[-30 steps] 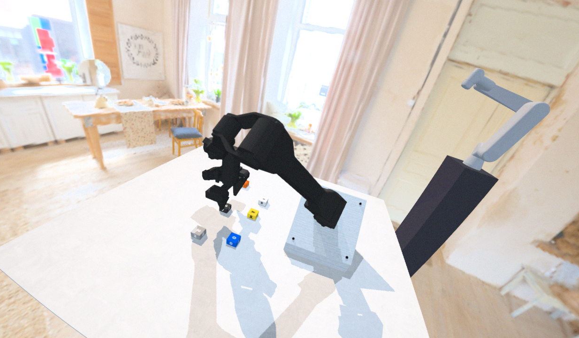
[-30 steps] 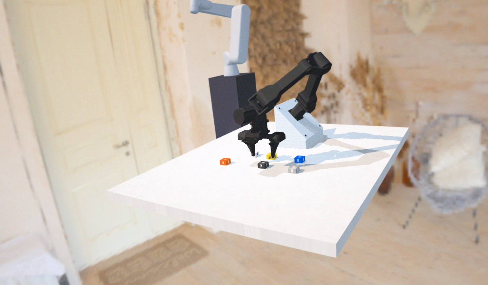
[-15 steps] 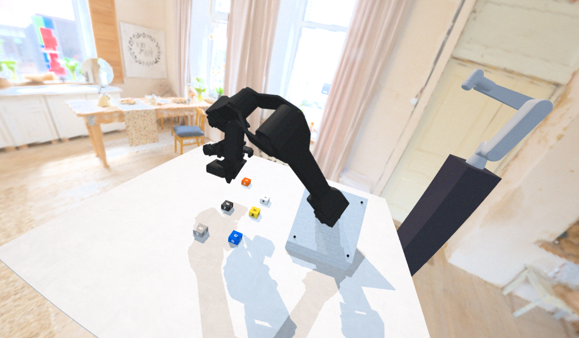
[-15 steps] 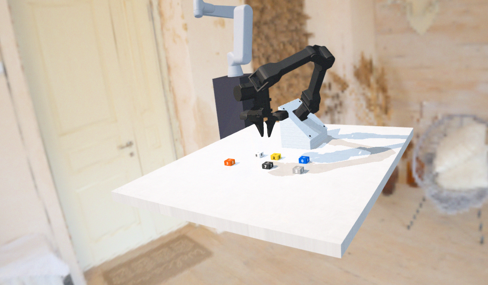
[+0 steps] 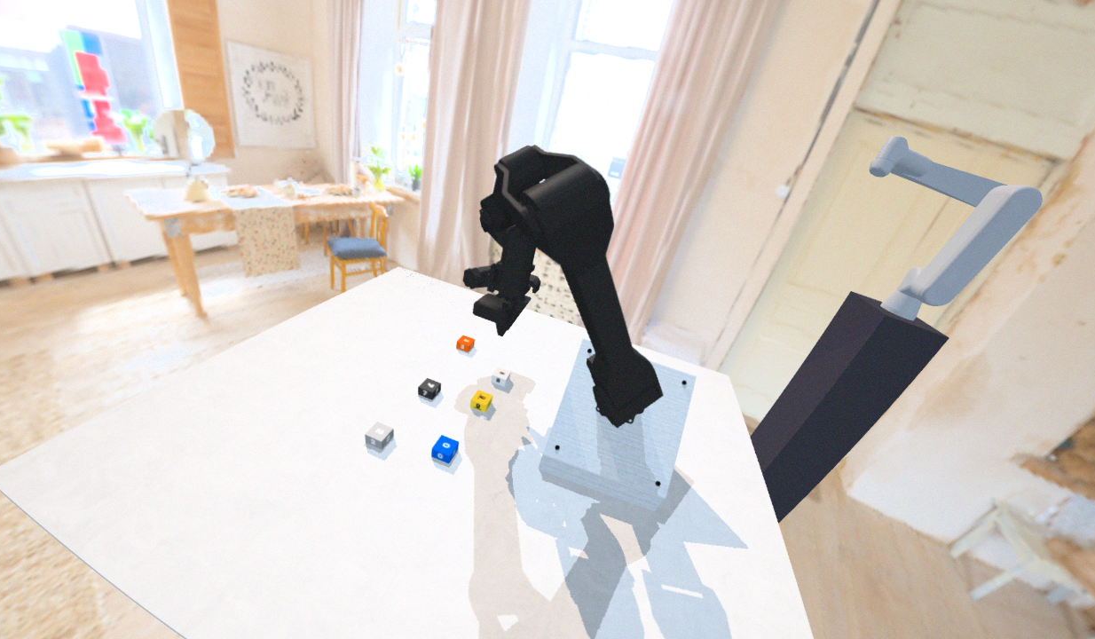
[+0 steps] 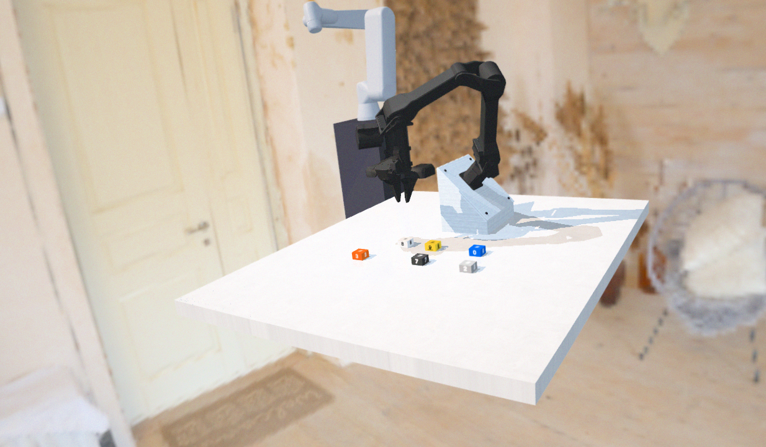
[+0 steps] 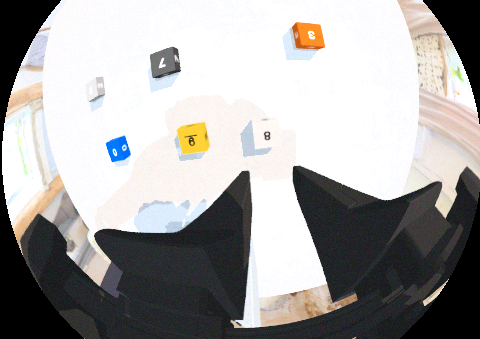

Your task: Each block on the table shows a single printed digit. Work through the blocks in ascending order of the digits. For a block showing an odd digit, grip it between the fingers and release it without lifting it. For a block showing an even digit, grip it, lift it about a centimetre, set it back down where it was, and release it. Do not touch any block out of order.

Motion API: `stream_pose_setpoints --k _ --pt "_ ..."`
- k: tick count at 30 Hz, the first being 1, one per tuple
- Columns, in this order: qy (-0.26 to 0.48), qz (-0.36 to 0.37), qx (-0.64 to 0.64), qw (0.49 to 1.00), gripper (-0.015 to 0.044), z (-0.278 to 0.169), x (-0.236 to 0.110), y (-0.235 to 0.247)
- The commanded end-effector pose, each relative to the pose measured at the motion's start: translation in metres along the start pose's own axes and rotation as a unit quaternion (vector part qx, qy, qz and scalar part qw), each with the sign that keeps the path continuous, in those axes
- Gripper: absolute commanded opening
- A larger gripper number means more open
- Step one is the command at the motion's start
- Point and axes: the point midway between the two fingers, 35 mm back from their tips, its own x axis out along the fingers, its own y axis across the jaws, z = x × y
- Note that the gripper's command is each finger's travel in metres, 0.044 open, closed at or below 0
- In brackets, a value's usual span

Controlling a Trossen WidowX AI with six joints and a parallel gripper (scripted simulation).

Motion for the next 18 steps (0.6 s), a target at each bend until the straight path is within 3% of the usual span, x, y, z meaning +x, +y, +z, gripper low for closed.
stream_pose_setpoints --k 1,4,8,13,18 --pt "0.003 0.000 -0.015 1.000 0.0120 -0.005 0.004 -0.003" --pt "0.003 -0.001 -0.015 1.000 0.0172 -0.003 0.018 -0.004" --pt "0.003 0.002 -0.016 1.000 0.0278 -0.005 0.082 -0.002" --pt "0.003 0.002 -0.016 1.000 0.0400 -0.006 0.085 -0.001" --pt "0.003 0.002 -0.016 1.000 0.0400 -0.005 0.092 -0.002"
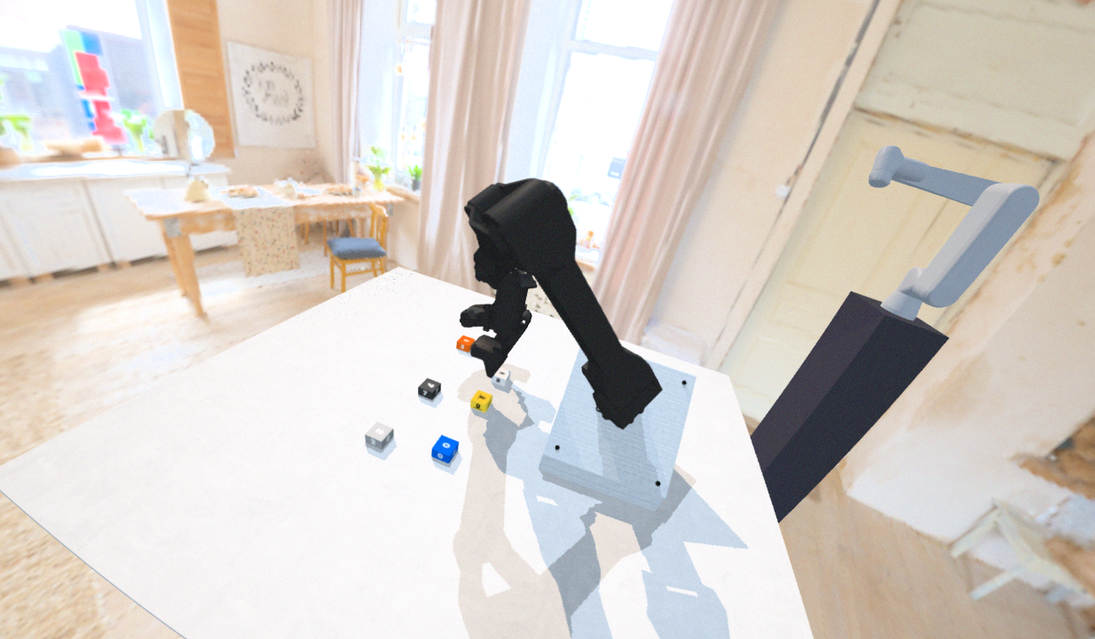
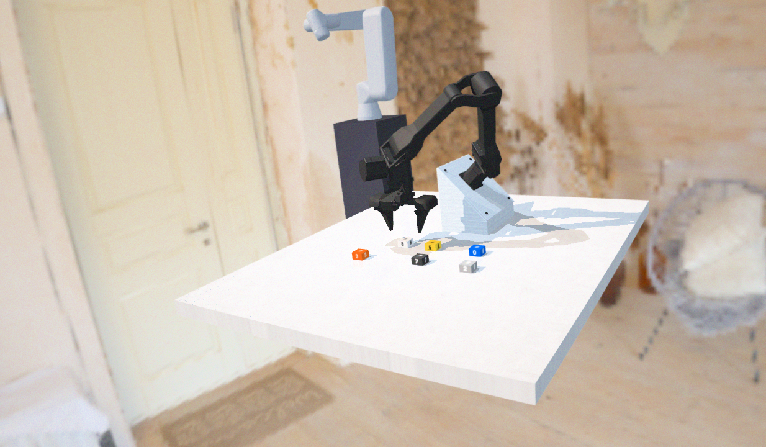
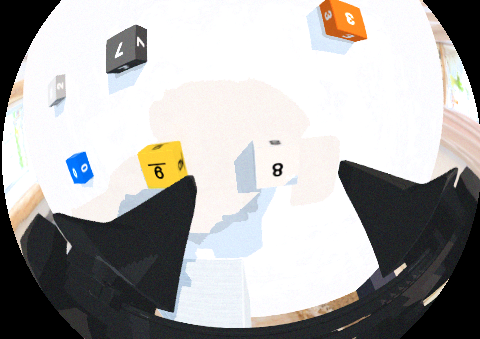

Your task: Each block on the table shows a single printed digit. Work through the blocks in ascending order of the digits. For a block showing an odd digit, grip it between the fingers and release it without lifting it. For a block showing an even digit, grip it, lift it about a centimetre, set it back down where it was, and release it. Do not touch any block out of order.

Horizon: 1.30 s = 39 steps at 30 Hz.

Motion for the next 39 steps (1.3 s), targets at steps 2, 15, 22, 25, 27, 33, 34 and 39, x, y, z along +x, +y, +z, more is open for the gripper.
stream_pose_setpoints --k 2,15,22,25,27,33,34,39 --pt "0.003 0.004 0.005 1.000 0.0400 -0.002 0.009 0.001" --pt "0.003 0.005 0.005 1.000 0.0400 -0.002 0.030 0.001" --pt "0.003 0.005 0.005 1.000 0.0348 -0.003 0.036 0.002" --pt "0.003 0.005 0.005 1.000 0.0269 -0.003 0.036 0.002" --pt "0.003 0.005 0.005 1.000 0.0216 -0.003 0.036 0.002" --pt "0.003 0.005 0.005 1.000 0.0120 -0.003 0.036 0.002" --pt "0.003 0.005 0.005 1.000 0.0120 -0.003 0.036 0.002" --pt "0.003 0.005 0.005 1.000 0.0120 -0.003 0.036 0.002"
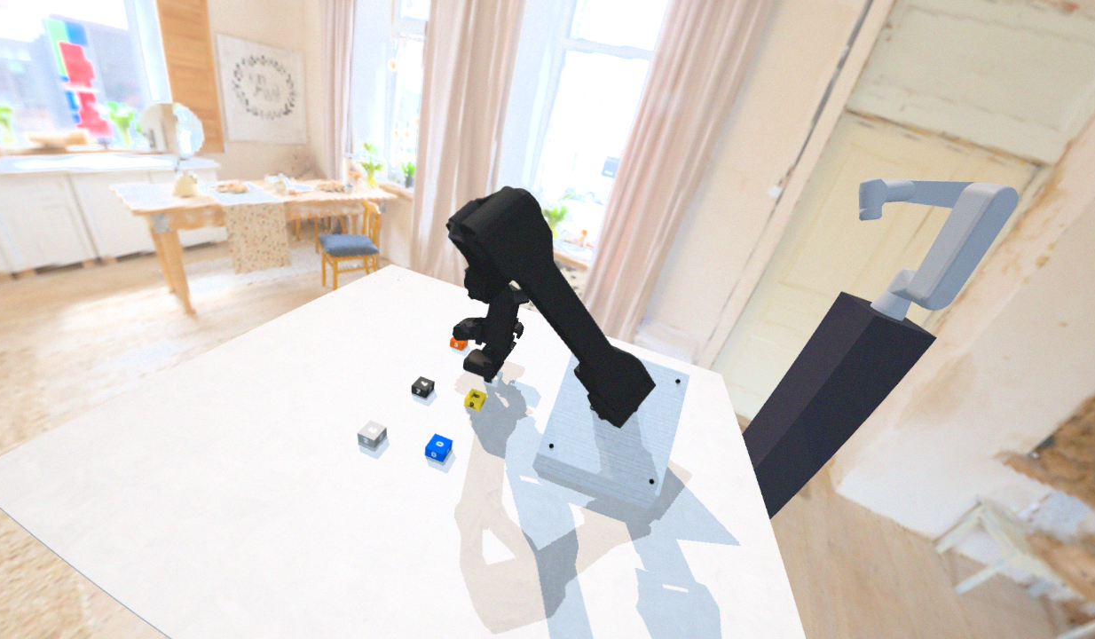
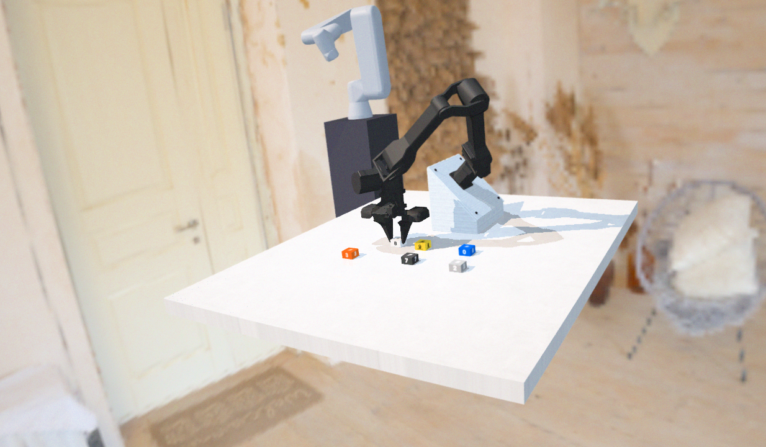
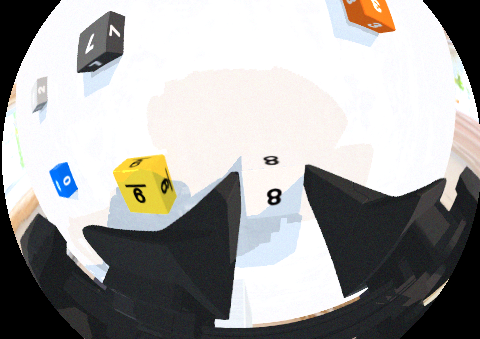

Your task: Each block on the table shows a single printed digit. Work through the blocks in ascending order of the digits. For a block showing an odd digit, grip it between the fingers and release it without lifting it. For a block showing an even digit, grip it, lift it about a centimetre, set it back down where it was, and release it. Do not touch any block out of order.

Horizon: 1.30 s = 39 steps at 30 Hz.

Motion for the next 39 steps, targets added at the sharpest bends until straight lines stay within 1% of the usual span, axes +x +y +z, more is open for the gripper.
stream_pose_setpoints --k 1,30,39 --pt "0.000 0.002 0.003 1.000 0.0120 0.000 0.001 0.000" --pt "0.000 0.002 0.003 1.000 0.0120 0.000 0.000 0.000" --pt "0.000 0.001 0.003 1.000 0.0120 0.000 -0.012 0.000"
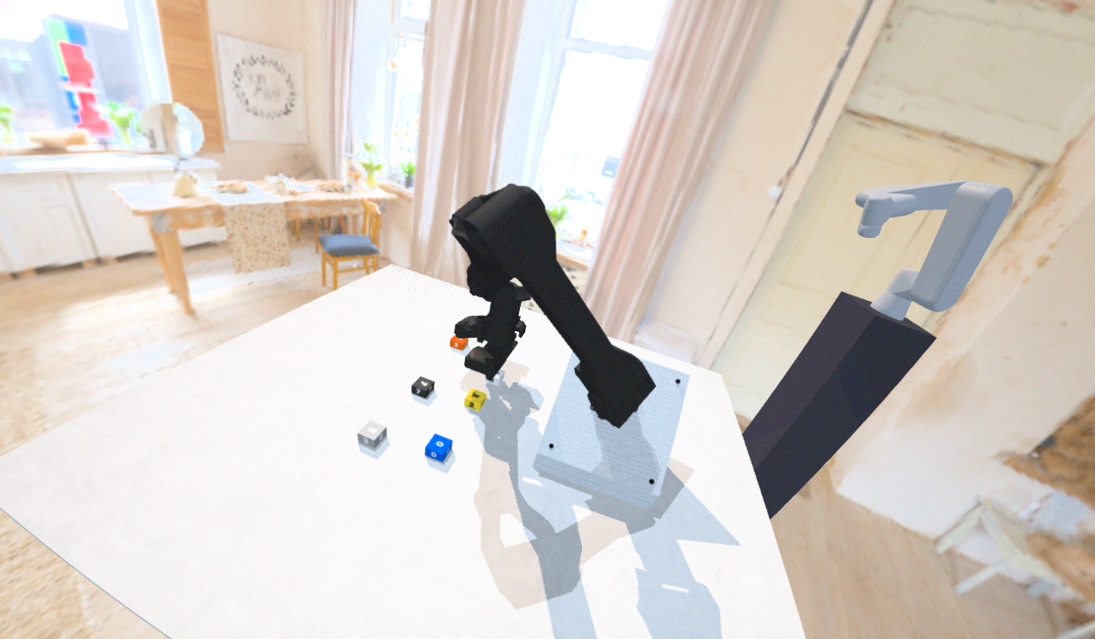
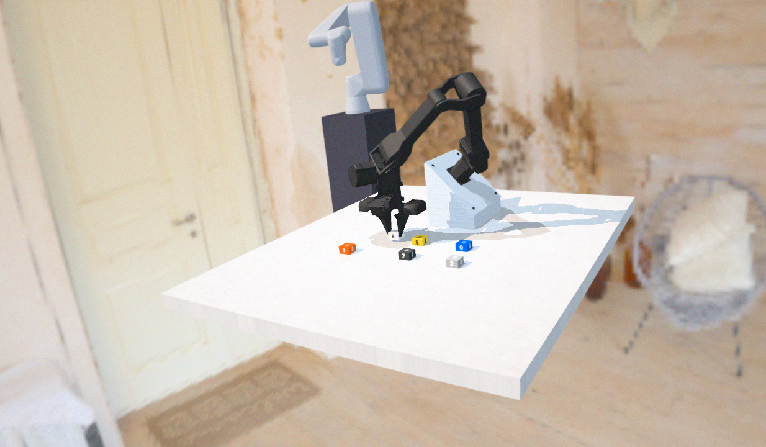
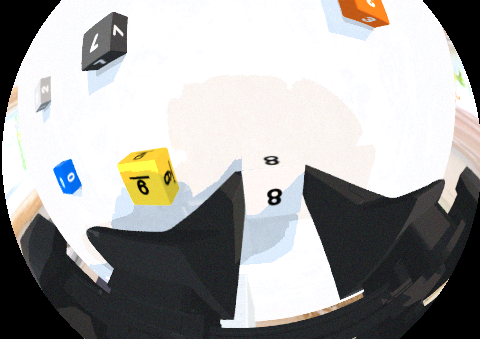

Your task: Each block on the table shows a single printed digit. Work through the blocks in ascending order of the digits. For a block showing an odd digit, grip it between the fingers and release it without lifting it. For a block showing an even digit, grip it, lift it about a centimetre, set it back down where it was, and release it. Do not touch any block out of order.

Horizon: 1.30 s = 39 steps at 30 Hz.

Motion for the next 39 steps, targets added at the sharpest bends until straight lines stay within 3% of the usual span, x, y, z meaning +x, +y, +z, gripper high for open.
stream_pose_setpoints --k 1,37,39 --pt "-0.004 -0.004 -0.006 1.000 0.0120 0.003 -0.008 0.000" --pt "-0.004 -0.004 -0.006 1.000 0.0120 0.003 0.006 0.000" --pt "-0.004 -0.004 -0.006 1.000 0.0172 0.003 0.006 0.000"
